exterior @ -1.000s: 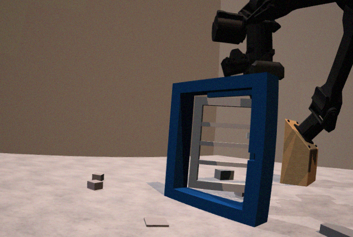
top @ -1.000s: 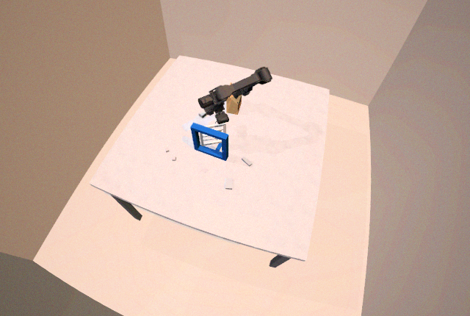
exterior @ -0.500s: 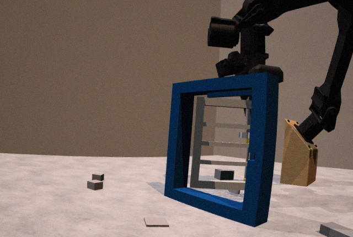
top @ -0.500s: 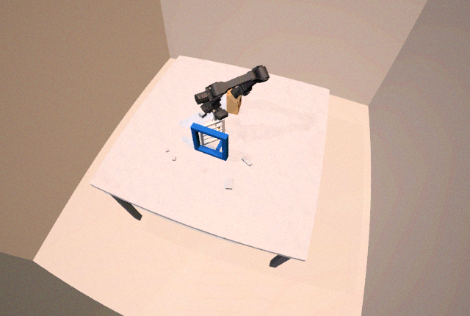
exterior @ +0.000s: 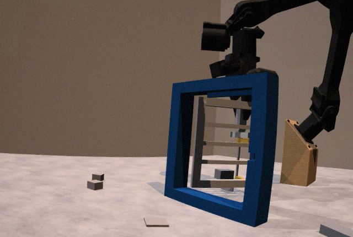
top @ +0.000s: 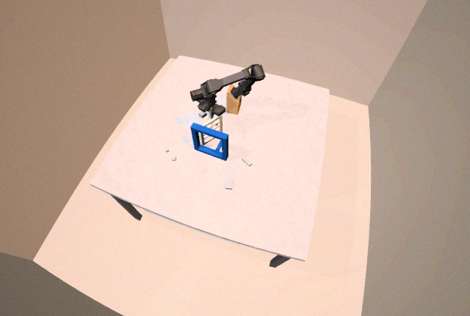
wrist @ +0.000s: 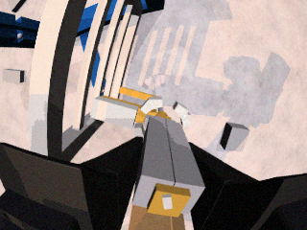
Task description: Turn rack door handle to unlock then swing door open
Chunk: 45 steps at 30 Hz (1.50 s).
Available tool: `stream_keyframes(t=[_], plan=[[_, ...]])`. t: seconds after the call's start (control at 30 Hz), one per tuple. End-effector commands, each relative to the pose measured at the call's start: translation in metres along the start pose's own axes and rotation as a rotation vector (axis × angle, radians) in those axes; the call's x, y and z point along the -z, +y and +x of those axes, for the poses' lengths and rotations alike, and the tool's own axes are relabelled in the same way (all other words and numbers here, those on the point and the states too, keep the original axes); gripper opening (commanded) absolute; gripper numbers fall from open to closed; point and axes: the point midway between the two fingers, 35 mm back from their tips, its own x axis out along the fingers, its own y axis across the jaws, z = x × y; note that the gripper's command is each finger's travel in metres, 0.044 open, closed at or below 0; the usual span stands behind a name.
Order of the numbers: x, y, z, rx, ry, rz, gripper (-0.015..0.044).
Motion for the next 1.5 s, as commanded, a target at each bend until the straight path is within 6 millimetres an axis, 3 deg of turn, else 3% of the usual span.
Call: stream_keyframes(t=[0.0, 0.9, 1.37, 1.47], plan=[[-0.003, -0.007, 0.0, 0.001, -0.001, -0.074, 0.0021], [-0.033, -0.058, -0.001, 0.005, -0.003, -0.525, 0.0021], [-0.034, -0.059, -0.001, 0.005, -0.003, -0.536, 0.0021], [-0.034, -0.059, -0.001, 0.005, -0.003, -0.536, 0.0099]])
